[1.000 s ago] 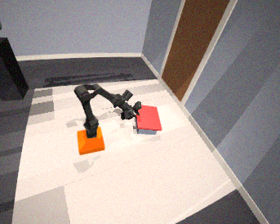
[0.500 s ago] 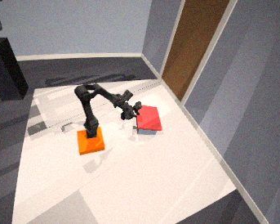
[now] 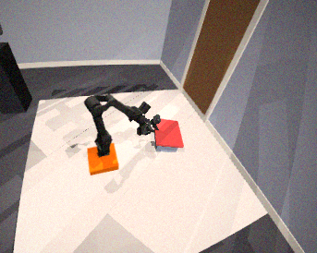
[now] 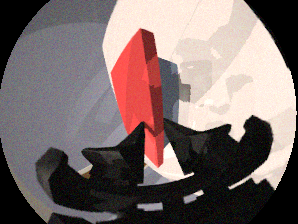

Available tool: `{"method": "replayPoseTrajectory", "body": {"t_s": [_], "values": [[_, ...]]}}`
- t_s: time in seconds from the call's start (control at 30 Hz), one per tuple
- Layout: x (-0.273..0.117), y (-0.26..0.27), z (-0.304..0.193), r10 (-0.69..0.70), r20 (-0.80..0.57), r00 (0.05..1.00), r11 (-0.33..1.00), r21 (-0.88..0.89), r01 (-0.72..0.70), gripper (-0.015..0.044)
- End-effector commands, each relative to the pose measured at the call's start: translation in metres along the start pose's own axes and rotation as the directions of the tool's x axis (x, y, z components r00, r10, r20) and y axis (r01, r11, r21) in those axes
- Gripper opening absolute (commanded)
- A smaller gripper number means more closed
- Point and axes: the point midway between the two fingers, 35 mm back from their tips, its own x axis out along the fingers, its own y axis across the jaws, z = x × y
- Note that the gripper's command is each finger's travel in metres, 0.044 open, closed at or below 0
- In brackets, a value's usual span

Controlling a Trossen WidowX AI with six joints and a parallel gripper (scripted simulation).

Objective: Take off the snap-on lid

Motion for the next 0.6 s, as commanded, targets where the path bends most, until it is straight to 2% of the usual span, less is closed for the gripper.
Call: {"method": "replayPoseTrajectory", "body": {"t_s": [0.0,0.57], "values": [[0.0005,0.0002,-0.0004,-0.001,-0.003,1.0,1.0,-0.004,0.001,0.0],[0.0015,0.0012,-0.0004,-0.001,-0.003,1.0,1.0,-0.004,0.001,0.0]]}}
